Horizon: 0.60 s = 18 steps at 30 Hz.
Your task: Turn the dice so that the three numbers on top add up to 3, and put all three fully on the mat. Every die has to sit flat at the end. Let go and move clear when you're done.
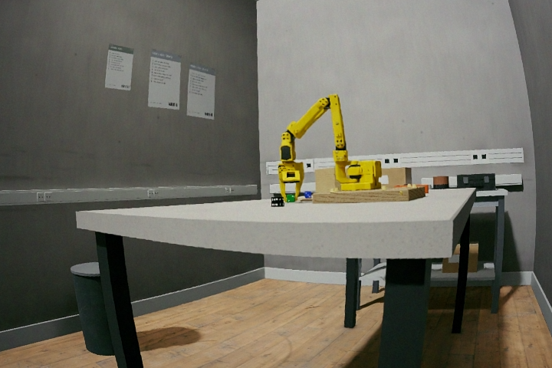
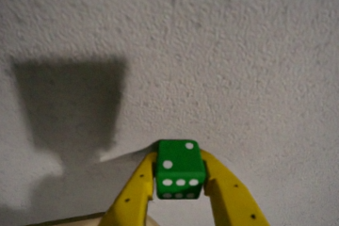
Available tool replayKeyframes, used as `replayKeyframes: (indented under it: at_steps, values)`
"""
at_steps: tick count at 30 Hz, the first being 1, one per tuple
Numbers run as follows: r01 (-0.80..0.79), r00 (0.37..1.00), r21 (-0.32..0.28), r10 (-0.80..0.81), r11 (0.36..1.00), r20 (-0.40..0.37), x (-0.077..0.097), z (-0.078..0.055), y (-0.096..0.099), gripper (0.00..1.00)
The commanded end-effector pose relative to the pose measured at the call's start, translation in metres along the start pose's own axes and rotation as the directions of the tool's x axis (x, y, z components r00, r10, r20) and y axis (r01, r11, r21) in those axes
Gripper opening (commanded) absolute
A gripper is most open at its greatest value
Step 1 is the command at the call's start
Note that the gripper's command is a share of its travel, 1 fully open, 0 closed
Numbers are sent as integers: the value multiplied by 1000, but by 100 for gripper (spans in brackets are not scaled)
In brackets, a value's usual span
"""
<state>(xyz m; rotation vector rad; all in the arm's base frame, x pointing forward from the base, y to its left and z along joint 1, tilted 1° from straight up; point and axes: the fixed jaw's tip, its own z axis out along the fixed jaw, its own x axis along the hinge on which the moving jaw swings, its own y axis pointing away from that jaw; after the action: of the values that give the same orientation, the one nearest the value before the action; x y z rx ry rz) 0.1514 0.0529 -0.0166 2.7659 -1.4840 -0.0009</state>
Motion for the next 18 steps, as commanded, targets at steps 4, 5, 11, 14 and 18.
replayKeyframes:
  at_steps: [4,5,11,14,18]
  values:
    - [-3,1000,-10,3,1000,4,-1,-9,0,0]
    - [-3,1000,-10,3,1000,4,-1,-11,0,0]
    - [-3,1000,-10,3,1000,4,0,-23,0,0]
    - [-2,1000,-10,3,1000,4,0,-32,1,0]
    - [-2,1000,-10,3,1000,4,0,-42,2,0]
